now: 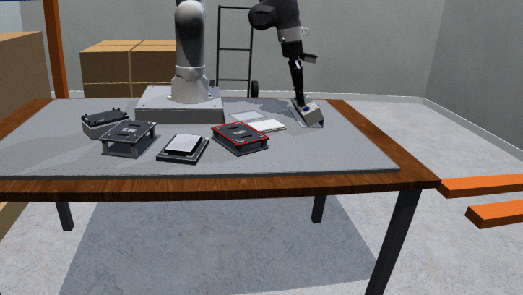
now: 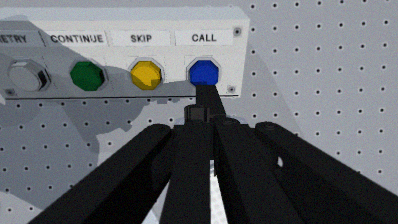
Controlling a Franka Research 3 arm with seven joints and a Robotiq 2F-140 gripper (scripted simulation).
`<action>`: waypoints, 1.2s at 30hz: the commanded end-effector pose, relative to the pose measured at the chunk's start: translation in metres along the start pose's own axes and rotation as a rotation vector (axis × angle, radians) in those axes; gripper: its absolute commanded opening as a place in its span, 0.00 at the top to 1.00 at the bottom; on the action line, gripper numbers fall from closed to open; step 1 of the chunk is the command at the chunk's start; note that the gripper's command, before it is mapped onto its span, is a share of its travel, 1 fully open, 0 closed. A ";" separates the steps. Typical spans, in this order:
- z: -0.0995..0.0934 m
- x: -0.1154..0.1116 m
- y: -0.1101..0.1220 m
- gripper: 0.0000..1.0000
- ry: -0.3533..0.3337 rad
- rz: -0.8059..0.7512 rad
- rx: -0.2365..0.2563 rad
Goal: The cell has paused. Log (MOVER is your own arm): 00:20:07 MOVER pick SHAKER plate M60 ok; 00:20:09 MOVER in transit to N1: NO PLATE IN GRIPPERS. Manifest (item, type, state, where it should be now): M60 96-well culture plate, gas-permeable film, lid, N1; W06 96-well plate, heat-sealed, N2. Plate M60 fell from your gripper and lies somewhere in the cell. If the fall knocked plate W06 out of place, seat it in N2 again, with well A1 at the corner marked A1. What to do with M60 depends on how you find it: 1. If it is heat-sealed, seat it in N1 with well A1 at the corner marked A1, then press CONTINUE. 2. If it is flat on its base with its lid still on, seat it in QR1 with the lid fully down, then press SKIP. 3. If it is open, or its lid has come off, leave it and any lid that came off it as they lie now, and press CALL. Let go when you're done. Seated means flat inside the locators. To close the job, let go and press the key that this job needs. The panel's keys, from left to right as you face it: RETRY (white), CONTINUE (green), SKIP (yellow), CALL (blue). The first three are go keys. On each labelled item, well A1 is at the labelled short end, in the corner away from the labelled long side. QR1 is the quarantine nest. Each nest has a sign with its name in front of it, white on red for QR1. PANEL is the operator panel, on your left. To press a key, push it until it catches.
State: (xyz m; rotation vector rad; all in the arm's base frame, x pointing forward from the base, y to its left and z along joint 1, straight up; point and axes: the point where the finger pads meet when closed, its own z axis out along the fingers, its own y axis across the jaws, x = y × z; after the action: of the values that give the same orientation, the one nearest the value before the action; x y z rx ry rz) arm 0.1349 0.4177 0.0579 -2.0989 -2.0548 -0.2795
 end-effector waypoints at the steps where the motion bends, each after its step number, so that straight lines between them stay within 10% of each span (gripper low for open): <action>1: 0.000 0.001 0.000 0.90 0.001 -0.005 -0.001; 36: 0.017 0.005 0.000 0.90 0.001 -0.005 -0.001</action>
State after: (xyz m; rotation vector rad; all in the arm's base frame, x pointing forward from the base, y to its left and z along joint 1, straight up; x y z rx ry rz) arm 0.1337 0.4248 0.0430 -2.1140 -2.0444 -0.2703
